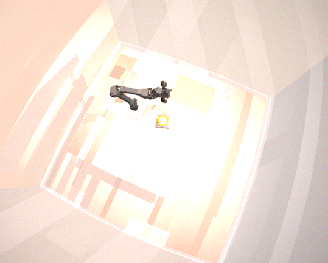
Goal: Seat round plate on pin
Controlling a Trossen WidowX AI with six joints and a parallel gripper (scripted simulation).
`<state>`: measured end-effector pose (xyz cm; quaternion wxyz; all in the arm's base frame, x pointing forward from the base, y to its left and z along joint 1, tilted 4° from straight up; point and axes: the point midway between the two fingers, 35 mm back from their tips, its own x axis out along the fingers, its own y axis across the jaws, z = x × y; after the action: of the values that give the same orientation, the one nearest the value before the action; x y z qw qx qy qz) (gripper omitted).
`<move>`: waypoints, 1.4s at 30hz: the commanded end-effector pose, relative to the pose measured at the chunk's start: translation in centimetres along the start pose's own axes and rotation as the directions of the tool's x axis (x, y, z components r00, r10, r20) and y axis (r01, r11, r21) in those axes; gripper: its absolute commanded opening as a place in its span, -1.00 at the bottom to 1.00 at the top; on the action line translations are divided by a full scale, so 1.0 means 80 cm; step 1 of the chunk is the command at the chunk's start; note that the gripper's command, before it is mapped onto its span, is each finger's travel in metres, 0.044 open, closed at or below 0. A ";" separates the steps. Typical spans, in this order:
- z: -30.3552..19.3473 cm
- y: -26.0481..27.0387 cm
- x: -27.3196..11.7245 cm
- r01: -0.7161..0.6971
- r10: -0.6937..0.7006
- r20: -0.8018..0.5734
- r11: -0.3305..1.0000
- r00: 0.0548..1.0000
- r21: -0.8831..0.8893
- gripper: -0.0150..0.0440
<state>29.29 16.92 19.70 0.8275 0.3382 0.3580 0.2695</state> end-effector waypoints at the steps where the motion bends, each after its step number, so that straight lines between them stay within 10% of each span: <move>1: 0.024 -0.098 -0.009 0.341 -0.343 -0.042 0.939 0.938 -0.040 -0.49; 17: -0.015 -0.269 -0.151 0.744 -0.767 -0.524 0.582 0.370 -0.328 -0.49; 42: -0.043 -0.321 -0.135 0.744 -0.767 -0.529 0.580 0.362 -0.332 -0.49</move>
<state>25.56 -5.24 3.89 0.6953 0.0147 0.7175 -0.0389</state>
